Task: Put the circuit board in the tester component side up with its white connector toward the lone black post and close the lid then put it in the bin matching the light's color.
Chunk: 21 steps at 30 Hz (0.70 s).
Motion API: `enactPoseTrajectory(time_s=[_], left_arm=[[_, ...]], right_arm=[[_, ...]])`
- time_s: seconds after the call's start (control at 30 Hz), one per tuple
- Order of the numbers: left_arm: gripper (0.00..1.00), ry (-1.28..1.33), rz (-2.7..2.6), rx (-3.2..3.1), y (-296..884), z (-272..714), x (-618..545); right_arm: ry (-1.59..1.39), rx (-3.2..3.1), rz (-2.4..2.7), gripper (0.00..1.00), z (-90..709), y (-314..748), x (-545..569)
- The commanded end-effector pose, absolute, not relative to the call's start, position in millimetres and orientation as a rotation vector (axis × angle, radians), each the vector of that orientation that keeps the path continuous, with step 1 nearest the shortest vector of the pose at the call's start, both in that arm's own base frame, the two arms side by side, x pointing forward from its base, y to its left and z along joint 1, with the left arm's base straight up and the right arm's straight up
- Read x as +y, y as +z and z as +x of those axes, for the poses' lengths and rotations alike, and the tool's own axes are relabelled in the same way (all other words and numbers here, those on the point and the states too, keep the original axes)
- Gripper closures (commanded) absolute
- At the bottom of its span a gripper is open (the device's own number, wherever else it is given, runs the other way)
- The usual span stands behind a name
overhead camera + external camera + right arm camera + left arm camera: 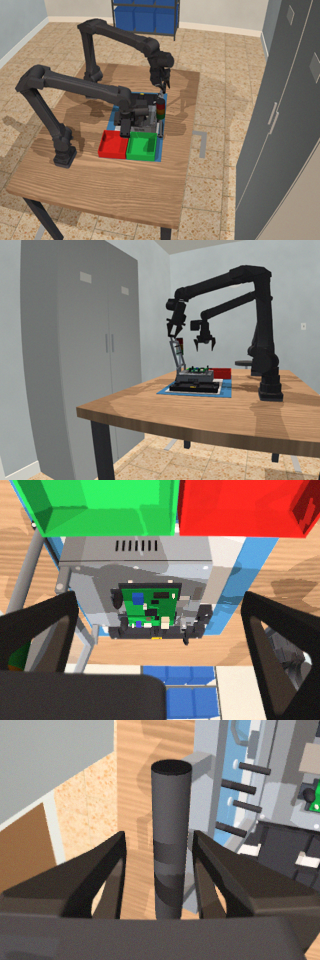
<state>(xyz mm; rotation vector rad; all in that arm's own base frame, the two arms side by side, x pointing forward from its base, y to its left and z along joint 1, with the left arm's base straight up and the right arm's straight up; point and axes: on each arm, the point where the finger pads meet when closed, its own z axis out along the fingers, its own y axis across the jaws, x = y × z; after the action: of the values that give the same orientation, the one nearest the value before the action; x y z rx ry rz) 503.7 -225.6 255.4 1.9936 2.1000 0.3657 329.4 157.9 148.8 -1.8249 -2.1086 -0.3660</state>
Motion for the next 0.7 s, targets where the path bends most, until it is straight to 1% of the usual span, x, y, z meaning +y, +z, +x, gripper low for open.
enactPoseTrajectory(time_s=[0.0,0.13,0.17,0.3,0.33,0.4,0.67], left_arm=[[0.62,0.375,1.96,2.076,267,512,-224],[0.62,0.372,1.97,2.081,266,508,-227],[0.7,0.372,1.97,2.081,266,508,-227],[0.7,0.372,1.97,2.081,266,508,-227],[0.74,0.372,1.97,2.081,266,508,-227],[0.74,0.372,1.97,2.081,266,508,-227],[0.86,0.38,1.961,2.075,267,510,-227]], right_arm=[[-0.406,-2.111,-1.839,0.0,339,162,160],[-0.406,-2.111,-1.839,0.0,339,162,160],[-0.406,-2.111,-1.839,0.0,339,162,160],[-0.406,-2.111,-1.839,0.0,339,162,160],[-0.406,-2.111,-1.839,0.0,339,162,160],[-0.406,-2.111,-1.839,0.0,339,162,160],[-0.406,-2.111,-1.839,0.0,339,162,160]])
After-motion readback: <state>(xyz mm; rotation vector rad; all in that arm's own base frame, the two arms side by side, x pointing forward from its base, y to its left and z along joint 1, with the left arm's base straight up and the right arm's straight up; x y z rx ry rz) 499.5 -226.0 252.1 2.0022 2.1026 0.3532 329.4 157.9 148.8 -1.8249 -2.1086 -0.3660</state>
